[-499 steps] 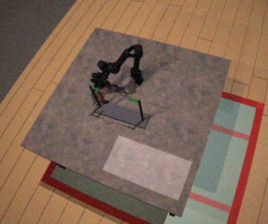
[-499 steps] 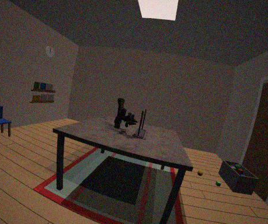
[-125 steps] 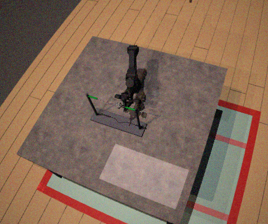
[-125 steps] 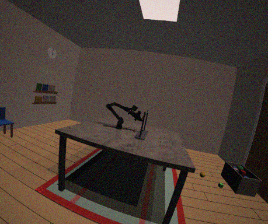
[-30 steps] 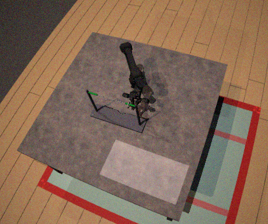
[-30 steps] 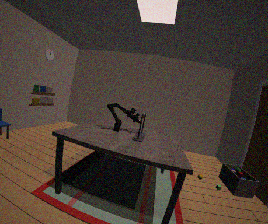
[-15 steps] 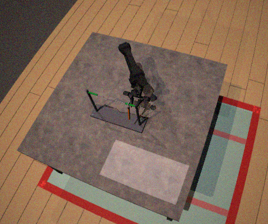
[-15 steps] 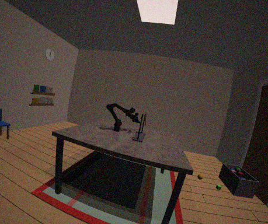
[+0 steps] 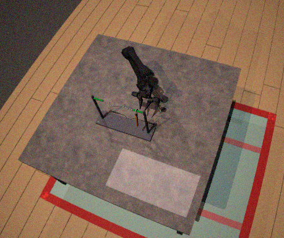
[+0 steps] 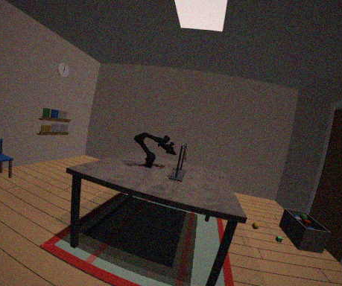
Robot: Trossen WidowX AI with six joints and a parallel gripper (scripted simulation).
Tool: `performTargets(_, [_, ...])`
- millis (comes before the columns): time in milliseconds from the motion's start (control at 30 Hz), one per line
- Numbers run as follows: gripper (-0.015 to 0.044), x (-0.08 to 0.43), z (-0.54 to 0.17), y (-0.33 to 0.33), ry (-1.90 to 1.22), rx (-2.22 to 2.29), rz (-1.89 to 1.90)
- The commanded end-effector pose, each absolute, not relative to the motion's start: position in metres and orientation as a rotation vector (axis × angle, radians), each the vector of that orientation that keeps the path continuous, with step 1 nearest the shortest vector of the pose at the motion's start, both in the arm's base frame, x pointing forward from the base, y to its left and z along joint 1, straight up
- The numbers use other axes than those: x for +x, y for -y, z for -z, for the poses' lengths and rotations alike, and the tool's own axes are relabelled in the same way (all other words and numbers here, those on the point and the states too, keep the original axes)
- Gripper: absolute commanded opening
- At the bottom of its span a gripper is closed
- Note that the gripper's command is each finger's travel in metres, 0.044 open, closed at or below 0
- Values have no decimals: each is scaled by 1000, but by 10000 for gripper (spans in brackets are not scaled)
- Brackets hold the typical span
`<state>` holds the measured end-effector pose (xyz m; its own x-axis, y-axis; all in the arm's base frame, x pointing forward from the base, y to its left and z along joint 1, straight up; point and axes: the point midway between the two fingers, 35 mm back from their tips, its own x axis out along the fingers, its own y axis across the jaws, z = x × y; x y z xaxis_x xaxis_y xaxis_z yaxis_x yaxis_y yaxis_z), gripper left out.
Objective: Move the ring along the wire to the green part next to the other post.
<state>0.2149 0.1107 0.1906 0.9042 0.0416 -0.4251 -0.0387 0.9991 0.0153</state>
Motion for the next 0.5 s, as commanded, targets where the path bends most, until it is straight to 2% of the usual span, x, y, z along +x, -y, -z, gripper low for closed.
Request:
performTargets(0, [160, 214, -192, -110, -436, 11, -38])
performTargets(400, [160, 214, -192, -110, -436, 11, -38])
performTargets(467, [212, 210, -193, -111, -442, 8, -43])
